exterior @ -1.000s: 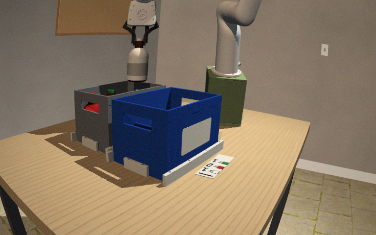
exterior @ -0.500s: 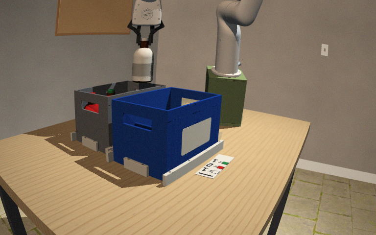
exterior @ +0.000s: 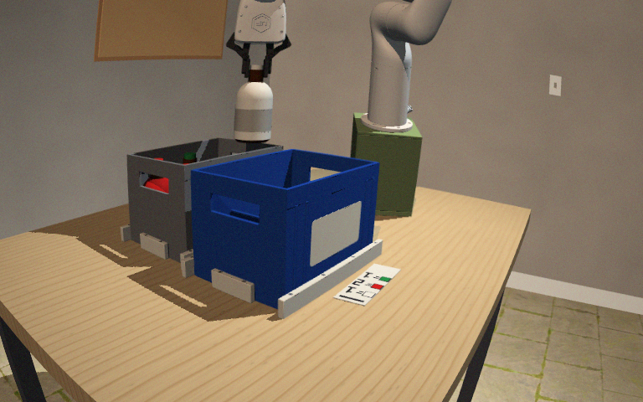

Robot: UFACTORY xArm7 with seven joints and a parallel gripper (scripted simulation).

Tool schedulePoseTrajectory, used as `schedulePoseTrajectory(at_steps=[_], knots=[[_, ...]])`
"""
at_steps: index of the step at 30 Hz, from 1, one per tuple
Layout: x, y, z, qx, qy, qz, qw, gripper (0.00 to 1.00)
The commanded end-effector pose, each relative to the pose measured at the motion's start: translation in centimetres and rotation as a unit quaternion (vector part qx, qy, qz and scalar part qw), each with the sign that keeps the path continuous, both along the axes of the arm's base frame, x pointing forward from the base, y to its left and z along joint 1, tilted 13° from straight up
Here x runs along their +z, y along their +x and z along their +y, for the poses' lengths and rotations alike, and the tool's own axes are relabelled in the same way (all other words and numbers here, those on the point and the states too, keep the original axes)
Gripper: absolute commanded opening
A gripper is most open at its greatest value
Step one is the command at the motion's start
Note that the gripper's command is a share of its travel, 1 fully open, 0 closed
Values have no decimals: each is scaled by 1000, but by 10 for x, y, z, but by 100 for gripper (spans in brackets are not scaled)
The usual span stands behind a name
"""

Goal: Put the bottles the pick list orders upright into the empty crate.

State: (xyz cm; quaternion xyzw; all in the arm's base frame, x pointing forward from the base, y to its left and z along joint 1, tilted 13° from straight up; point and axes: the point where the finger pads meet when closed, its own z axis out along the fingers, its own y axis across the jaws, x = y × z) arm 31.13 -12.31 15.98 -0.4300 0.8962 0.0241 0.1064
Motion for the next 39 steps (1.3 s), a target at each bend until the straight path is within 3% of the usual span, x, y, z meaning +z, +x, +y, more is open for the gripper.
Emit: schedulePoseTrajectory(at_steps=[1, 39], knots=[[3, 1, 7, 0, -1, -2, 1000, 0], [11, -2, 74, 0, -1, -2, 1000, 0]])
